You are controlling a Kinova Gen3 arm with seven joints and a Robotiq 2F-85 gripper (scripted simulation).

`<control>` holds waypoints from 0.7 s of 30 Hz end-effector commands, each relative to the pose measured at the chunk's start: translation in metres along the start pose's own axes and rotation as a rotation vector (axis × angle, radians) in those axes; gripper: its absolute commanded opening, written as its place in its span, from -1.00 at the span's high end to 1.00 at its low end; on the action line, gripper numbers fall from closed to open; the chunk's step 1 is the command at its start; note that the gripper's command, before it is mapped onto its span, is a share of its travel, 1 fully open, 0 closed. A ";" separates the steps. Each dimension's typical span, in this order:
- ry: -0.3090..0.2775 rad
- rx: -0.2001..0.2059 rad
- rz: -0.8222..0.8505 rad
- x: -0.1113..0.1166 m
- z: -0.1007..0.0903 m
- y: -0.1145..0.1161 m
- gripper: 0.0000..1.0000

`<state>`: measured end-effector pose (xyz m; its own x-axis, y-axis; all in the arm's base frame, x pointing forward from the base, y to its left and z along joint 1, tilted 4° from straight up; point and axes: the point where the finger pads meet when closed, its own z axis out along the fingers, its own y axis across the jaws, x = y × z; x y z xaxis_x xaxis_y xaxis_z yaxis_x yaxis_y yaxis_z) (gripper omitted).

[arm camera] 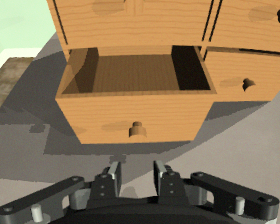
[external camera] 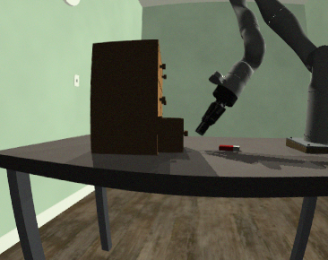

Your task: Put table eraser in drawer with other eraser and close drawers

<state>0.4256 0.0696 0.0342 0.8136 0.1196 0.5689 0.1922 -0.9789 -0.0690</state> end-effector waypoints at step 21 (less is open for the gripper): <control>-0.008 -0.001 0.001 -0.008 -0.028 0.001 0.34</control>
<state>0.4025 0.0652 0.0445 0.8248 0.1200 0.5525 0.1920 -0.9786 -0.0742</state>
